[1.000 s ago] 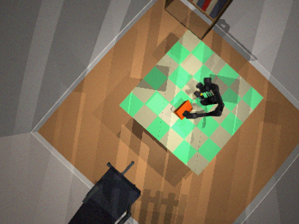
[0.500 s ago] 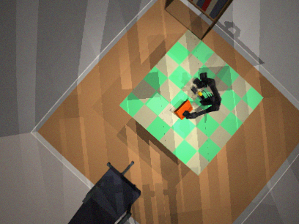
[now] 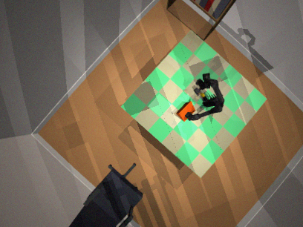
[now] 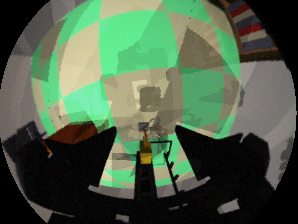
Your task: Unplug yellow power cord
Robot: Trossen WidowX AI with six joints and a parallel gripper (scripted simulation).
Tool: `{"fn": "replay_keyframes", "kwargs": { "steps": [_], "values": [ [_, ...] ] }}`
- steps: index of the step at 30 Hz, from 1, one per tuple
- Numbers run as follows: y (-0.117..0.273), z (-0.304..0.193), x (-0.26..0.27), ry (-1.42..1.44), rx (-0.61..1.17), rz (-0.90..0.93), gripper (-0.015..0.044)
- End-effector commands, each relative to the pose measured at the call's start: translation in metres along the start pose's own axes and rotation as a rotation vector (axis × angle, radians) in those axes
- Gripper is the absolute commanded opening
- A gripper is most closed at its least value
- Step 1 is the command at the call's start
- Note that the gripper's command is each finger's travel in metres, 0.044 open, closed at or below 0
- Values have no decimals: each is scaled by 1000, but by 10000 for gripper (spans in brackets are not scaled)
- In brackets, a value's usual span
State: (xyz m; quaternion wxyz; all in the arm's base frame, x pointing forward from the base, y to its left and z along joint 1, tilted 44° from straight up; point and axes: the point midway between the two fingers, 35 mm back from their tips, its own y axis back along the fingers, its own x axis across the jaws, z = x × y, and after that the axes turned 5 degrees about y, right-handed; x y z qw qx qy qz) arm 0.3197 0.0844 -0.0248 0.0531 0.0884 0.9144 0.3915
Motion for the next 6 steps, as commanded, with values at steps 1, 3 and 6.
{"fn": "replay_keyframes", "kwargs": {
  "steps": [1,3,6],
  "values": [
    [0,0,0,-6,-2,3,440],
    [0,0,0,-6,-2,3,440],
    [0,0,0,-6,-2,3,440]
  ]
}}
